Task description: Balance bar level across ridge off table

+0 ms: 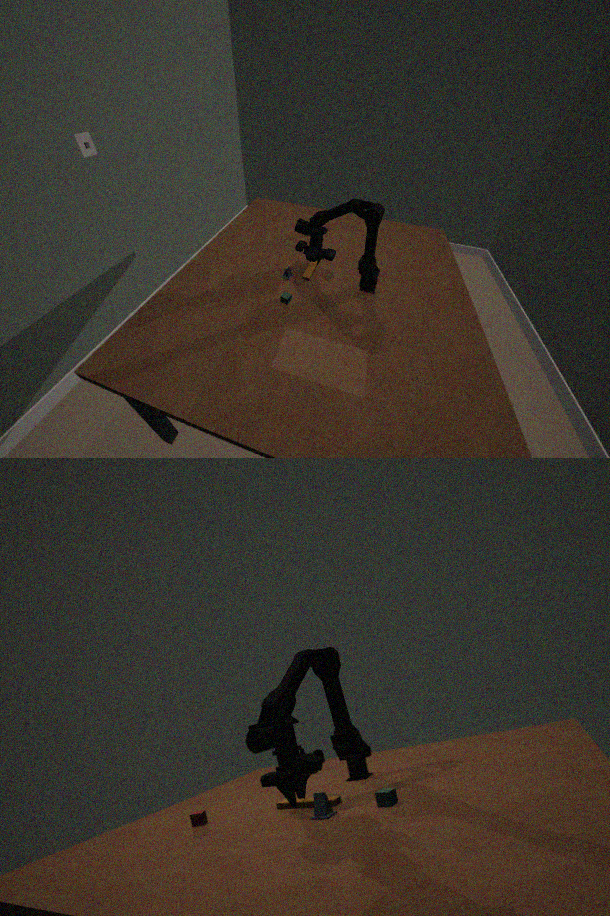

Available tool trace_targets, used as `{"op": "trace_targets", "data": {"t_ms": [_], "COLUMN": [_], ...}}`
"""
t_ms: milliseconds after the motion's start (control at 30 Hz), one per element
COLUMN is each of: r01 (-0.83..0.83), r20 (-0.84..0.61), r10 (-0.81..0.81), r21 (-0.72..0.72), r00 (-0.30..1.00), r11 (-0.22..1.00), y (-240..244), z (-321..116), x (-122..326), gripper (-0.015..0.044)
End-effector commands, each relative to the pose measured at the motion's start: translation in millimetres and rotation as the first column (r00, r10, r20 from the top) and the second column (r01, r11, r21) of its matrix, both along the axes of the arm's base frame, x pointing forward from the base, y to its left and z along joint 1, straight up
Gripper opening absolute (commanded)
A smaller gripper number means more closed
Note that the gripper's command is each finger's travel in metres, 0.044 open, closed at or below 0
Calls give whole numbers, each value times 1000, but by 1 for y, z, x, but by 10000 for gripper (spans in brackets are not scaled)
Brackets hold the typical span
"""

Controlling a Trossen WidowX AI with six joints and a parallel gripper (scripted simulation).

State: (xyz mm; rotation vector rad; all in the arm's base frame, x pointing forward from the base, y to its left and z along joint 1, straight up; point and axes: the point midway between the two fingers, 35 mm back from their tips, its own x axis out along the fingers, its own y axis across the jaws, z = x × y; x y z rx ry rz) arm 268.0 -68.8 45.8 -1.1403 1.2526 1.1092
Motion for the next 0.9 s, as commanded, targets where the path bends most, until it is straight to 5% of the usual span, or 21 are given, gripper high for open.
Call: {"op": "trace_targets", "data": {"t_ms": [0,200,867], "r01": [0,0,-3], "r20": [0,1,2], "r10": [0,0,3], "r21": [0,0,2], "r00": [1000,1000,1000], "r11": [1000,1000,1000], "y": [0,0,-1], "z": [0,9,60], "x": [0,2,4], "gripper": [124,0,0]}}
